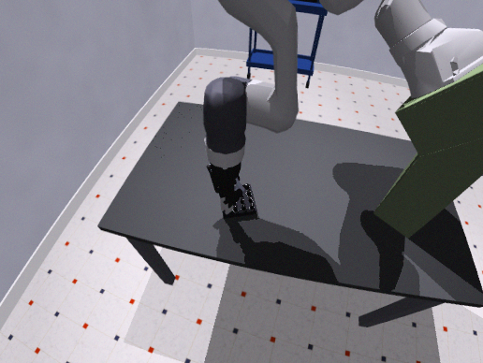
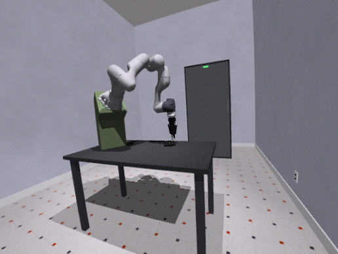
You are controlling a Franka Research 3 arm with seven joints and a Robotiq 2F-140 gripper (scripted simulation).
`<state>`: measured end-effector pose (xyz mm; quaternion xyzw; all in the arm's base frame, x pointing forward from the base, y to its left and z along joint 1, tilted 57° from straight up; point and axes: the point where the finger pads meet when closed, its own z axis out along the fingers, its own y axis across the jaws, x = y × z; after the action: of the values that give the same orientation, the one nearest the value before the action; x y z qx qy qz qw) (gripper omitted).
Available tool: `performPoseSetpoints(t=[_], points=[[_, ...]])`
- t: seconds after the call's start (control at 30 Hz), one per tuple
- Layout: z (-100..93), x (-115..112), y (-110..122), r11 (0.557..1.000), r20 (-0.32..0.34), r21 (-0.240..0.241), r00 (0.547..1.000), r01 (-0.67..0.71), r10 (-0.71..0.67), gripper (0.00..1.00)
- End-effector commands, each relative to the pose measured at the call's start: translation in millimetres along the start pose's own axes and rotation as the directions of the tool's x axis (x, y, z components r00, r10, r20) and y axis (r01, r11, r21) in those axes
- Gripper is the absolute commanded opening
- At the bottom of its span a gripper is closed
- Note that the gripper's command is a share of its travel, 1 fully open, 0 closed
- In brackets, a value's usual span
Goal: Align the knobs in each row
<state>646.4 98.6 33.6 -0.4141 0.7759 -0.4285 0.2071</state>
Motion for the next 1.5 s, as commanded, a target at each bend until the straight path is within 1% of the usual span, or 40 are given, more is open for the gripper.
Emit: performPoseSetpoints(t=[0.0, 0.13, 0.2, 0.27, 0.5, 0.7, 0.77, 1.0, 1.27, 1.33, 1.47], points=[[0.4, -0.1, -1.1, 0.988, -0.003, -0.005, 0.988, 0.156, -0.156, 0.05], [0.4, -0.1, -1.1, 0.970, -0.003, -0.006, 0.970, 0.242, -0.242, 0.05], [0.4, -0.1, -1.1, 0.970, -0.003, -0.006, 0.970, 0.242, -0.242, 0.05], [0.4, -0.1, -1.1, 0.956, -0.002, -0.006, 0.956, 0.292, -0.292, 0.05], [0.4, -0.1, -1.1, 0.895, -0.001, -0.006, 0.895, 0.445, -0.445, 0.05], [0.4, -0.1, -1.1, 0.833, -0.001, -0.006, 0.833, 0.554, -0.554, 0.05], [0.4, -0.1, -1.1, 0.833, -0.001, -0.006, 0.833, 0.554, -0.554, 0.05], [0.4, -0.1, -1.1, 0.752, 0.000, -0.006, 0.752, 0.659, -0.659, 0.05], [0.4, -0.1, -1.1, 0.671, 0.001, -0.006, 0.671, 0.742, -0.742, 0.05], [0.4, -0.1, -1.1, 0.671, 0.001, -0.006, 0.671, 0.742, -0.742, 0.05], [0.4, -0.1, -1.1, 0.639, 0.001, -0.006, 0.639, 0.769, -0.769, 0.05]])
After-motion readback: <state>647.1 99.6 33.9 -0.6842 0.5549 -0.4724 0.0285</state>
